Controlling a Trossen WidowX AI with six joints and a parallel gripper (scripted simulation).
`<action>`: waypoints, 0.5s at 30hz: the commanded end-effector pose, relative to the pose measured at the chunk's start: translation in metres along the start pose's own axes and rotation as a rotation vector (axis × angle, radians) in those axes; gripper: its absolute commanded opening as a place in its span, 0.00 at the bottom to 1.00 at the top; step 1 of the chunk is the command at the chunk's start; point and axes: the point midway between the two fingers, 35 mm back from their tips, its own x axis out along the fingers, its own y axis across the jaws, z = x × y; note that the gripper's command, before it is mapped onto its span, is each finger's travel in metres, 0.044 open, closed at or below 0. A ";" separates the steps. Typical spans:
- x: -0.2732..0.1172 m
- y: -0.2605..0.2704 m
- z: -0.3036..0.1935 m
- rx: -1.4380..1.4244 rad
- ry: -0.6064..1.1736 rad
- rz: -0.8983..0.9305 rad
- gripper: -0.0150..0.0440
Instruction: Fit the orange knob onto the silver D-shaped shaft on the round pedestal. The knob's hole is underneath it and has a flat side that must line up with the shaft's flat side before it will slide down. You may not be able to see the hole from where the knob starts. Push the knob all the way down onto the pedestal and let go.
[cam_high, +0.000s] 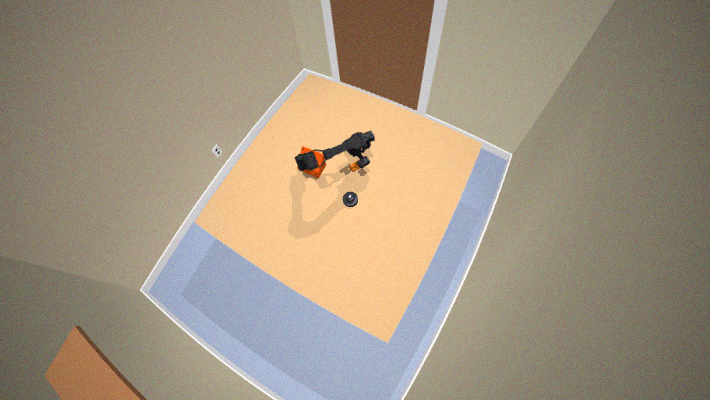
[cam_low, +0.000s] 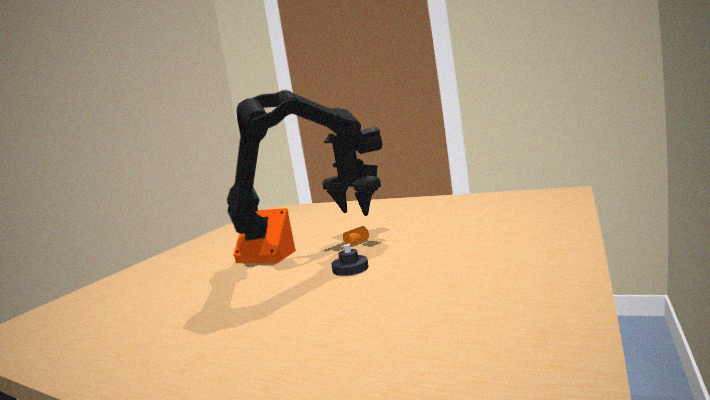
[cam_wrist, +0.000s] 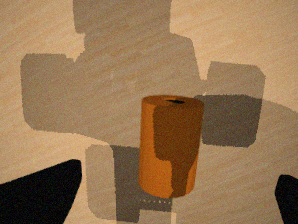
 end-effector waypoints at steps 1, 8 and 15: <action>0.020 0.002 -0.006 -0.005 0.013 0.000 1.00; 0.027 0.003 -0.007 -0.005 0.013 0.000 1.00; 0.038 0.002 -0.007 -0.005 0.013 0.000 1.00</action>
